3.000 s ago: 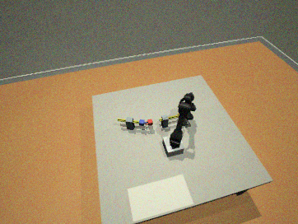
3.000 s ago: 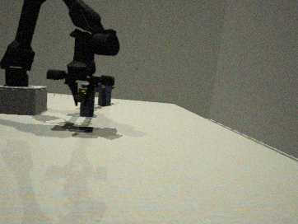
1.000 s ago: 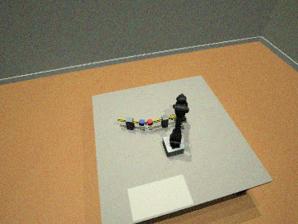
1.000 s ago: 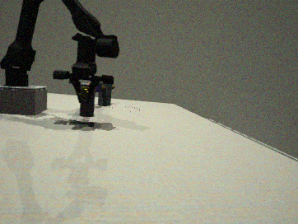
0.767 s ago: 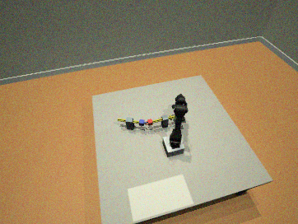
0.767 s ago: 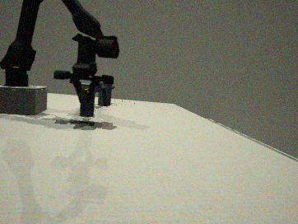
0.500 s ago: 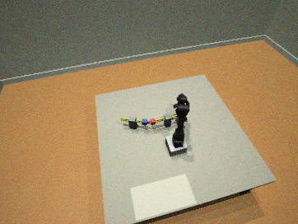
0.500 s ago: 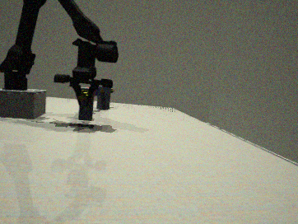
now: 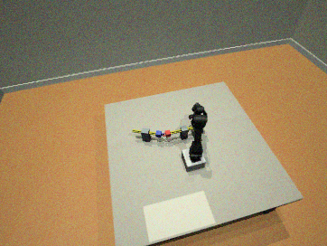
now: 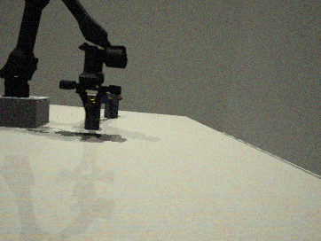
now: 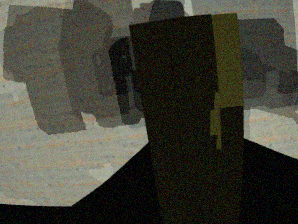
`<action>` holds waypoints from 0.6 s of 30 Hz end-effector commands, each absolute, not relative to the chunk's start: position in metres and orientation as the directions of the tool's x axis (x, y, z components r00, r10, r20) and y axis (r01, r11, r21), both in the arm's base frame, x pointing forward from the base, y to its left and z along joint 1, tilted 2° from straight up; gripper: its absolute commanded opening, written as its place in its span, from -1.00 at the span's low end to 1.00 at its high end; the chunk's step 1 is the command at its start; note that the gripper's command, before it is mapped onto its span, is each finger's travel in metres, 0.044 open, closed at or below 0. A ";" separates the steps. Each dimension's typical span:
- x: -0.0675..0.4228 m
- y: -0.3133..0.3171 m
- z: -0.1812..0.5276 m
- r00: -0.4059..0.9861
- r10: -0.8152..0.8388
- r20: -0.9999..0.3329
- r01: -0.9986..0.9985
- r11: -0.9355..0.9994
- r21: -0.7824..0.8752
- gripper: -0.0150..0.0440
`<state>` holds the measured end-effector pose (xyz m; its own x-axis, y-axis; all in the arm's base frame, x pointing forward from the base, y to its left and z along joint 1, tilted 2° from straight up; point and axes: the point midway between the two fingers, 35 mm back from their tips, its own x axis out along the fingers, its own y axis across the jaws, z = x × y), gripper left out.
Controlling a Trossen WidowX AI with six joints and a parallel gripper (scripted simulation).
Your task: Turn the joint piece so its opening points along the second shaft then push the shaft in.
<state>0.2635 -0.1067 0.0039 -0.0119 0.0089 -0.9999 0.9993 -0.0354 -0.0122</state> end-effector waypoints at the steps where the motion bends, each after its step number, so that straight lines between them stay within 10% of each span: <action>1: 0.264 -0.107 0.004 -0.012 0.009 -1.000 0.999 -0.034 -0.012 -0.49; 14: 0.264 -0.107 0.004 -0.012 0.009 -1.000 0.999 -0.034 -0.012 -0.26; 18: 0.264 -0.107 0.004 -0.012 0.009 -1.000 0.999 -0.034 -0.012 0.09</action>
